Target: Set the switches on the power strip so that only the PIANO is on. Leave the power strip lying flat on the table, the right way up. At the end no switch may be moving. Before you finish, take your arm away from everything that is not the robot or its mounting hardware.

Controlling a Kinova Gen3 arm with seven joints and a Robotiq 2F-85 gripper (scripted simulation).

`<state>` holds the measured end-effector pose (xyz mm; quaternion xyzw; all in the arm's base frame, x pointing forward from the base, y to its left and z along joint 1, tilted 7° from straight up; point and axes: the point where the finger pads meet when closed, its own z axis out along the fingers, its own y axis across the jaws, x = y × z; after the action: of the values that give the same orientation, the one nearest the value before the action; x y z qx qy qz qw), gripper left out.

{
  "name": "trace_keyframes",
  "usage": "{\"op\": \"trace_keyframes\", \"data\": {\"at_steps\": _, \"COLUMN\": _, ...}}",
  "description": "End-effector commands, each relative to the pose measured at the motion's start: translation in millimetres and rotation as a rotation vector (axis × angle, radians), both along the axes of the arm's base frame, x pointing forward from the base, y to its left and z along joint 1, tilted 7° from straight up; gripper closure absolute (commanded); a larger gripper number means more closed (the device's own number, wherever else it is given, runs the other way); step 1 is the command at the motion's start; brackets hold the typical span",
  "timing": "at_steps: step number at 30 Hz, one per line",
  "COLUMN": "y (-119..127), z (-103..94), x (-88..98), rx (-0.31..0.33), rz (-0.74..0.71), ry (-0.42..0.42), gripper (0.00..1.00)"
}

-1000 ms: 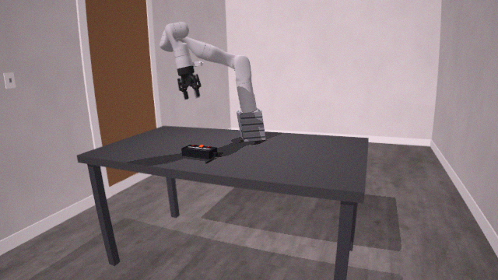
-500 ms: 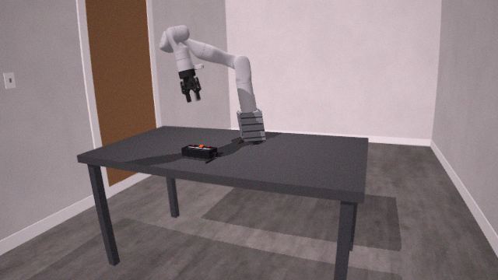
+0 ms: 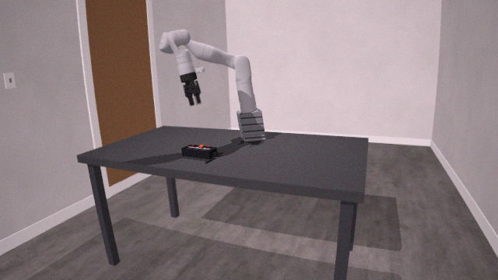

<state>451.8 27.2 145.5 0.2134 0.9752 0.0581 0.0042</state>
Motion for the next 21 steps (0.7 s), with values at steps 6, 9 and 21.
{"op": "trace_keyframes", "data": {"at_steps": 6, "y": 1.9, "z": -6.3, "x": -0.6, "rx": 0.012, "rz": -0.053, "ry": 0.000, "gripper": 0.00}}
{"op": "trace_keyframes", "data": {"at_steps": 9, "y": 3.6, "z": -11.9, "x": -0.6, "rx": 0.022, "rz": -0.104, "ry": 0.001, "gripper": 0.00}}
{"op": "trace_keyframes", "data": {"at_steps": 21, "y": 5.1, "z": -17.4, "x": -0.7, "rx": 0.032, "rz": -0.156, "ry": 0.003, "gripper": 0.00}}
